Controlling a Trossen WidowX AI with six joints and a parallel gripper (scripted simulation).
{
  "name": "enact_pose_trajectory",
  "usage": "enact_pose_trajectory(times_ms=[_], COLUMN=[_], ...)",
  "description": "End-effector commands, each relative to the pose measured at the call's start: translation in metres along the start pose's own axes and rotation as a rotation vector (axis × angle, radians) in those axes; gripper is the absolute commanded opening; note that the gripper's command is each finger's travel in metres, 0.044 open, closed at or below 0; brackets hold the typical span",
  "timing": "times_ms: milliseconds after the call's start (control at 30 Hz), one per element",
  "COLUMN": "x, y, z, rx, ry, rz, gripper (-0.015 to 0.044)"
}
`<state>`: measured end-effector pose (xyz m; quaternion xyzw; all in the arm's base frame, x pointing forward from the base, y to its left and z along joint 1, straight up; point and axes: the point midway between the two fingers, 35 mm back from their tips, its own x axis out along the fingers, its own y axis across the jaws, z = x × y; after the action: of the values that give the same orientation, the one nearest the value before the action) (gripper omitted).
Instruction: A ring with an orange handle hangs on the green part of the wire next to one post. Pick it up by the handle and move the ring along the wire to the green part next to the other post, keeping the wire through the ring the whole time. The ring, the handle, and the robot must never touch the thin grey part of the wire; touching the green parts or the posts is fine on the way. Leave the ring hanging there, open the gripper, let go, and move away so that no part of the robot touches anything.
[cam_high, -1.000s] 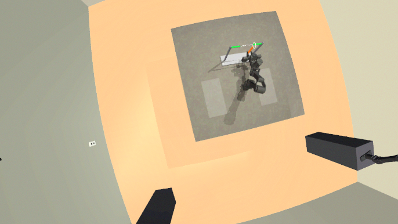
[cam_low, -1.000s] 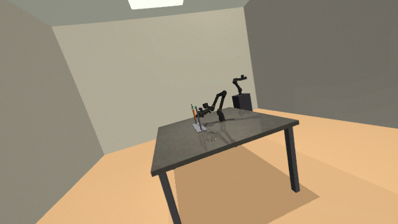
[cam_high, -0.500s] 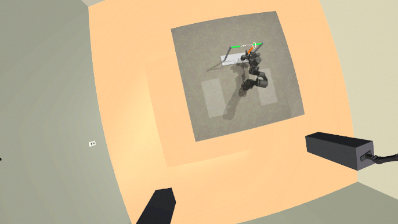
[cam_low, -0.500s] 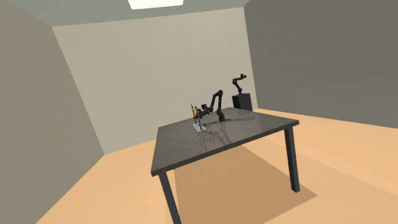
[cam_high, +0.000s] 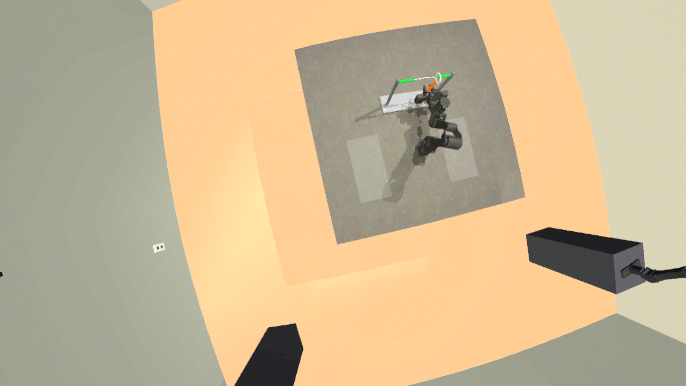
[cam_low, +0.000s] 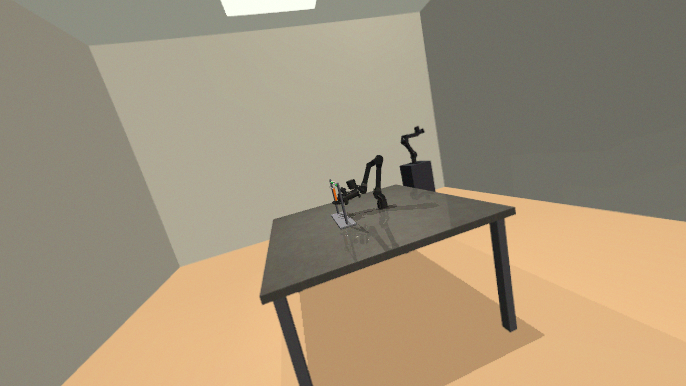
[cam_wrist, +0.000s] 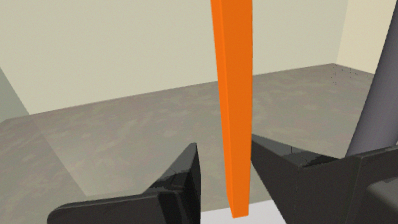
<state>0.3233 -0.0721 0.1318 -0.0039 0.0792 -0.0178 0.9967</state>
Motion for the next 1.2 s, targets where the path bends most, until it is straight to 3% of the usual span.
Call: enact_pose_trajectory(times_ms=[0,67,467,1167], x=[0.000,0.000,0.000,-0.003], y=[-0.001,-0.001,0.000,0.000], z=[0.000,0.000,0.000,0.016], rx=[0.006,0.006,0.000,0.001], ry=[-0.001,-0.001,0.000,0.000], rz=[-0.005,-0.005,0.000,-0.004], gripper=[0.0160,0.0160,-0.0150,-0.0150])
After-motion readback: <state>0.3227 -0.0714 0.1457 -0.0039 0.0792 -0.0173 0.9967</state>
